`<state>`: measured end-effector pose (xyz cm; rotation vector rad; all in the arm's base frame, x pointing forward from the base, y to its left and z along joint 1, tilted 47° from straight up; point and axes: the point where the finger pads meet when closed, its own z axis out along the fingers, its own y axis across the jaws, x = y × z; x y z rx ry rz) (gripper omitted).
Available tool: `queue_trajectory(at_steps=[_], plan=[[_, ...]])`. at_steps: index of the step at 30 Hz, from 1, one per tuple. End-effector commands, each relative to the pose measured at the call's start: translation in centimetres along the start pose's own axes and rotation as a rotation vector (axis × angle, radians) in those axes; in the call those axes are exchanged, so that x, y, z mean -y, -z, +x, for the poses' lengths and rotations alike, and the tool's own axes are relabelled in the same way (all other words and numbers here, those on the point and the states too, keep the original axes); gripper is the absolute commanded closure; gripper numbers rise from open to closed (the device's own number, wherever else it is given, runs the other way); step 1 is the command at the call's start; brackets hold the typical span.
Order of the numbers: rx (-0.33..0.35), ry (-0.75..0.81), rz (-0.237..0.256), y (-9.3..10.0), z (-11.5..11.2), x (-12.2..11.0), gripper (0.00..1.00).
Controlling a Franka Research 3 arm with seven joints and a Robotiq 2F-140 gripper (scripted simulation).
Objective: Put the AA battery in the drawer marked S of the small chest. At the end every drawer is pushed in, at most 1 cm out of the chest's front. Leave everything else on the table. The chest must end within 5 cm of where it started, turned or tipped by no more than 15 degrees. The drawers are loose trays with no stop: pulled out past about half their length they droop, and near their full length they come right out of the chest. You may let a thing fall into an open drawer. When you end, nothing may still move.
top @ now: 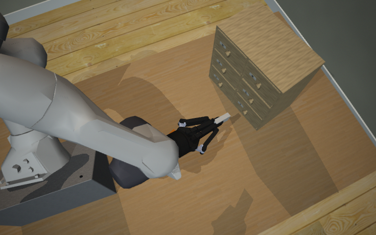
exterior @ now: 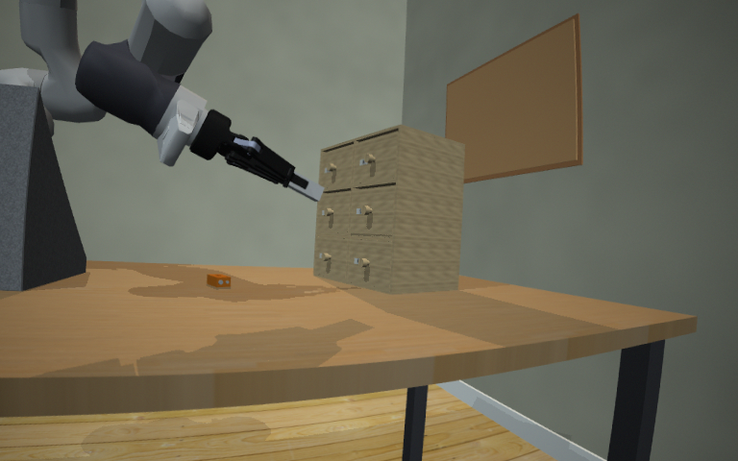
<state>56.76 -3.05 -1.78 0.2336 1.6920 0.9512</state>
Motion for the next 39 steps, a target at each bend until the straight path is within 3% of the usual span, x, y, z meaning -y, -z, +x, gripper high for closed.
queue_trajectory(at_steps=[1,11,17,26,28,39], plan=[[0.001,-0.009,-0.008,0.1,0.0,-0.3,1.0],[-0.023,-0.009,-0.009,0.4,-0.1,-0.3,1.0],[-0.075,-0.009,-0.009,0.9,-0.4,-0.3,1.0],[-0.208,-0.008,-0.009,2.3,-1.0,-0.2,1.0],[-0.208,-0.008,-0.009,2.3,-1.0,-0.2,1.0],[-0.443,-0.007,-0.01,4.8,-2.2,-0.2,1.0]])
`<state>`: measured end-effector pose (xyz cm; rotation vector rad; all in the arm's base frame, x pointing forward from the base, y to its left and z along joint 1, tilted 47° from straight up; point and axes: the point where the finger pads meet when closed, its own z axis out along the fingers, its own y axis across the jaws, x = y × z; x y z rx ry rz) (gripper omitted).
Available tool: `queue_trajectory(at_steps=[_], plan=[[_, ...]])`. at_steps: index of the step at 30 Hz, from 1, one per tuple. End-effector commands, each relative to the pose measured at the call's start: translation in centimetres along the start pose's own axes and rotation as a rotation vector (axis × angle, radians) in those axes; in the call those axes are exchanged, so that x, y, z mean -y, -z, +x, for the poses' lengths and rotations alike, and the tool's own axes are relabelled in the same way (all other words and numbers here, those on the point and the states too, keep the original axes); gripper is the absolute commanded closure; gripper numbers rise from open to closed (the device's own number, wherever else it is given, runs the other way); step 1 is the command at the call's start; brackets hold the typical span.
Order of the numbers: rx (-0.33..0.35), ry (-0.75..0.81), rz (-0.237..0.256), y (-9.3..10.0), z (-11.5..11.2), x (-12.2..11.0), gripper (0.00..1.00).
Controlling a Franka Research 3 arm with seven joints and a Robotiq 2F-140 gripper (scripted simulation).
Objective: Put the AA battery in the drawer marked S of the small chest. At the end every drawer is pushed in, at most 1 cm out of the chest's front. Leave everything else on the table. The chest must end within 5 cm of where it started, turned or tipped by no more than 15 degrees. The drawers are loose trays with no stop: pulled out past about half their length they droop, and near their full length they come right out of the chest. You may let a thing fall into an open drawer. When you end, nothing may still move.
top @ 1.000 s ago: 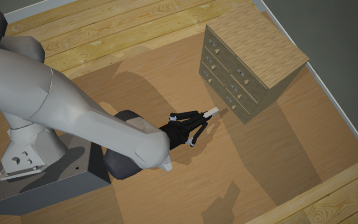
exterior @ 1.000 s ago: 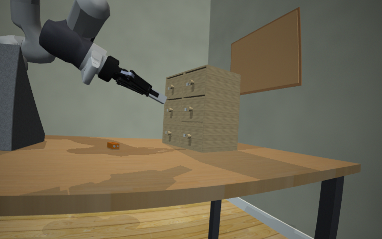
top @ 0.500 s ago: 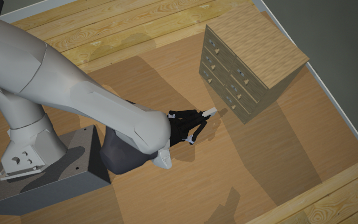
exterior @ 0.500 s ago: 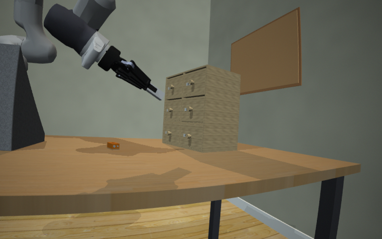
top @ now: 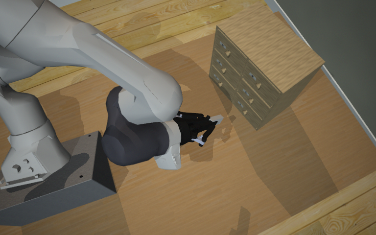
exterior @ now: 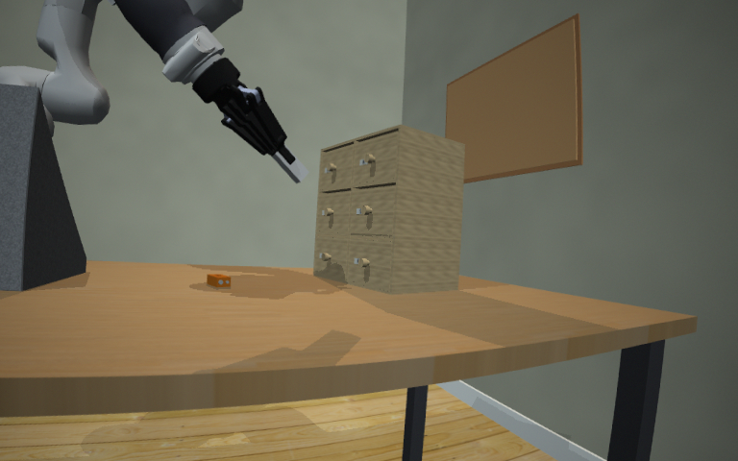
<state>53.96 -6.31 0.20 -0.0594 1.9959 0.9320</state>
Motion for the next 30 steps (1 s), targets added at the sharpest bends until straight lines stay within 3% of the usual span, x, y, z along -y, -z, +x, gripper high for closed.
queue_trajectory(at_steps=[1,4,6,14,21,23,30], plan=[[-0.117,-0.14,-0.038,0.9,0.4,-0.1,1.0],[-0.205,-0.139,-0.044,1.9,0.3,-0.1,1.0],[-0.205,-0.139,-0.044,1.9,0.3,-0.1,1.0],[-0.481,-0.132,-0.063,5.2,0.1,0.0,1.0],[-0.675,-0.109,-0.073,7.6,-0.1,0.1,1.0],[-0.675,-0.109,-0.073,7.6,-0.1,0.1,1.0],[-0.82,-0.122,-0.086,9.1,-0.2,0.2,1.0]])
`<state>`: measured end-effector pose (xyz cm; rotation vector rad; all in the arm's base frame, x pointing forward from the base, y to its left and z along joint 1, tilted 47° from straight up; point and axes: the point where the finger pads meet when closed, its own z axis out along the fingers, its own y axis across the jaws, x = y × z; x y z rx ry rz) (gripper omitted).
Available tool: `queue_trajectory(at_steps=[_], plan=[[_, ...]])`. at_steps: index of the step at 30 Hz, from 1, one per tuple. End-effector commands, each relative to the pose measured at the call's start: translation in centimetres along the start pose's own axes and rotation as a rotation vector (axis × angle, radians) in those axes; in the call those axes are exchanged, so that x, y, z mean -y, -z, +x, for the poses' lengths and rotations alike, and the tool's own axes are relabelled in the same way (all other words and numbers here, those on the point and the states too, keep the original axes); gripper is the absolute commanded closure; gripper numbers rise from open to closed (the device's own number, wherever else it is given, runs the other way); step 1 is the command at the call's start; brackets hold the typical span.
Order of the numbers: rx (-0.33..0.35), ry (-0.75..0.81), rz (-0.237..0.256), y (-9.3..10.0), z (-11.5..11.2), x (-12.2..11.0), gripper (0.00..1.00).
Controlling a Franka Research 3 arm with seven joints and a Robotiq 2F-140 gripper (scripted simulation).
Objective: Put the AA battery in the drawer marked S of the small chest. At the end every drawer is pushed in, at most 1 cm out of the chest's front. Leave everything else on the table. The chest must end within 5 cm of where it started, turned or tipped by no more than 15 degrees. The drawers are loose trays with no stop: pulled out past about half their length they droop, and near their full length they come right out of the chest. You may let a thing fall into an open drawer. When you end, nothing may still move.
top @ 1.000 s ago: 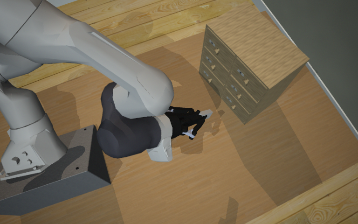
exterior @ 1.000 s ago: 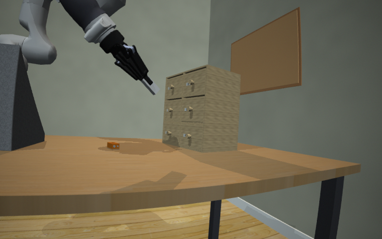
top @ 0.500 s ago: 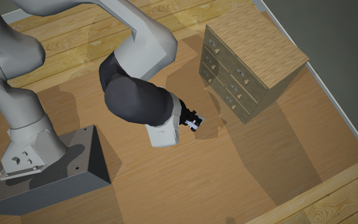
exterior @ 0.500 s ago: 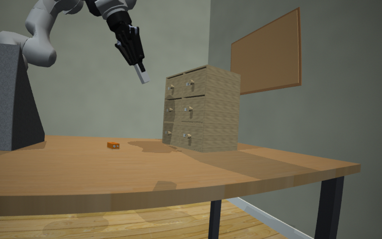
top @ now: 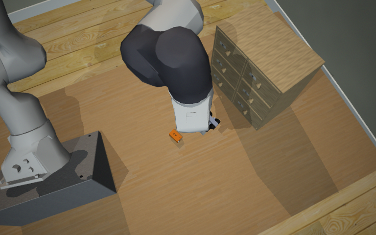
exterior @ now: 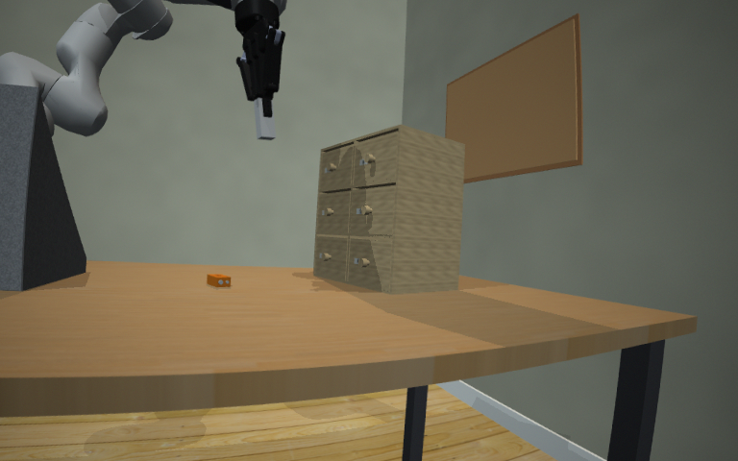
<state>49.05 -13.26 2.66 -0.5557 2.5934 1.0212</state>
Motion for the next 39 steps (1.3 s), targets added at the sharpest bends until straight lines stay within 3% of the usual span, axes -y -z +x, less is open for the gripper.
queue_trajectory(at_steps=[1,8,39], plan=[[-0.107,-0.161,-0.089,-0.15,0.93,-1.55,1.0],[-0.141,-0.159,-0.092,0.18,1.17,-1.56,1.0],[-0.142,-0.159,-0.092,0.19,1.18,-1.56,1.0]])
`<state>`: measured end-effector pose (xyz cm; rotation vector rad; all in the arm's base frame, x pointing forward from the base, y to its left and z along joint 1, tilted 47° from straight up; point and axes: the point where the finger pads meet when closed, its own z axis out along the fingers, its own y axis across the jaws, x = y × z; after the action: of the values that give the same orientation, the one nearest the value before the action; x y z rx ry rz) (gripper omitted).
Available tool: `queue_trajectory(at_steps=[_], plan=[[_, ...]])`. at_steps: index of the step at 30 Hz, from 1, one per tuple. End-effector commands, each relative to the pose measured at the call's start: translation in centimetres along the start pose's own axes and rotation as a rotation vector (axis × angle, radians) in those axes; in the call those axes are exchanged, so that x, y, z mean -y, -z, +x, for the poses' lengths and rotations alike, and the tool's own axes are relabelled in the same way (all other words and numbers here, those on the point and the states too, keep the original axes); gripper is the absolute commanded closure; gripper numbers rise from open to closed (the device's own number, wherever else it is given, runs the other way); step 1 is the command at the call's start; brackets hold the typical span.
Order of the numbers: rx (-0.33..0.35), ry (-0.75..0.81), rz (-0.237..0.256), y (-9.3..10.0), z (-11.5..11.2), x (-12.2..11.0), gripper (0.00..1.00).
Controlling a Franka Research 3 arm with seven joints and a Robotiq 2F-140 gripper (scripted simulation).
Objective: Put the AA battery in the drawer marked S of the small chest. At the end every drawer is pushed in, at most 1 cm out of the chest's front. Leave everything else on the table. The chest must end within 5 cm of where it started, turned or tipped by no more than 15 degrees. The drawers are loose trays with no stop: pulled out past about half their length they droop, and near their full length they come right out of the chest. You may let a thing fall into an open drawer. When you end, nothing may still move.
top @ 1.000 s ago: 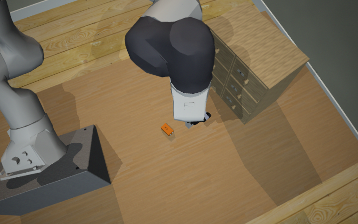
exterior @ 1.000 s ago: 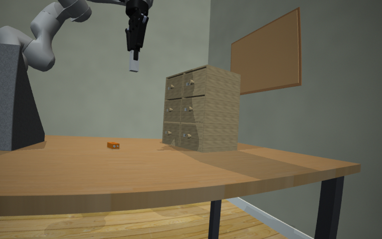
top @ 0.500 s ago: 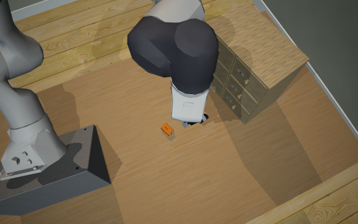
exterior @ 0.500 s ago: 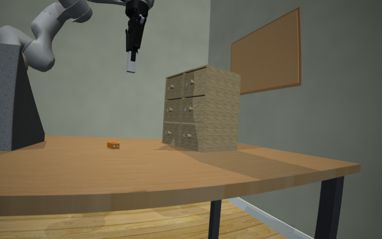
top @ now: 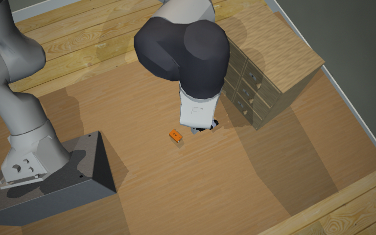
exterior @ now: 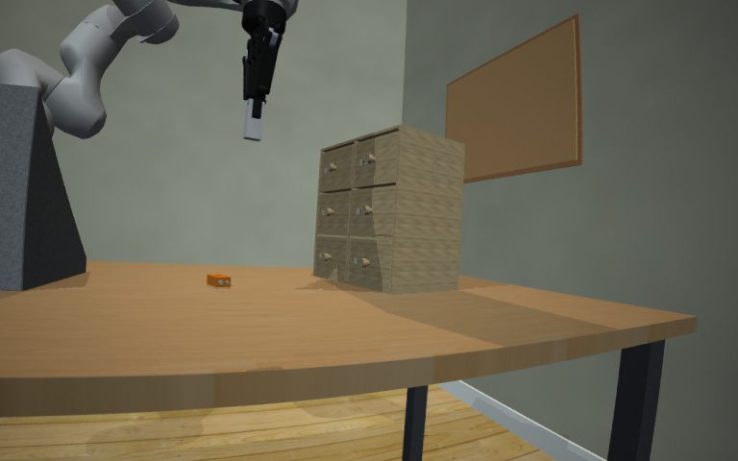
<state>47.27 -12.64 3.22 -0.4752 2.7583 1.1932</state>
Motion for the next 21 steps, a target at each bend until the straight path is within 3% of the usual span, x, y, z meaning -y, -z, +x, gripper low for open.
queue_trajectory(at_steps=[1,5,6,21], plan=[[-0.001,-0.009,-0.001,-0.01,0.0,-0.01,1.0],[-0.001,-0.009,-0.001,-0.01,0.0,-0.01,1.0],[0.0,-0.001,0.0,0.01,0.0,0.0,0.0],[0.0,-0.001,0.0,0.01,0.0,0.0,0.0]])
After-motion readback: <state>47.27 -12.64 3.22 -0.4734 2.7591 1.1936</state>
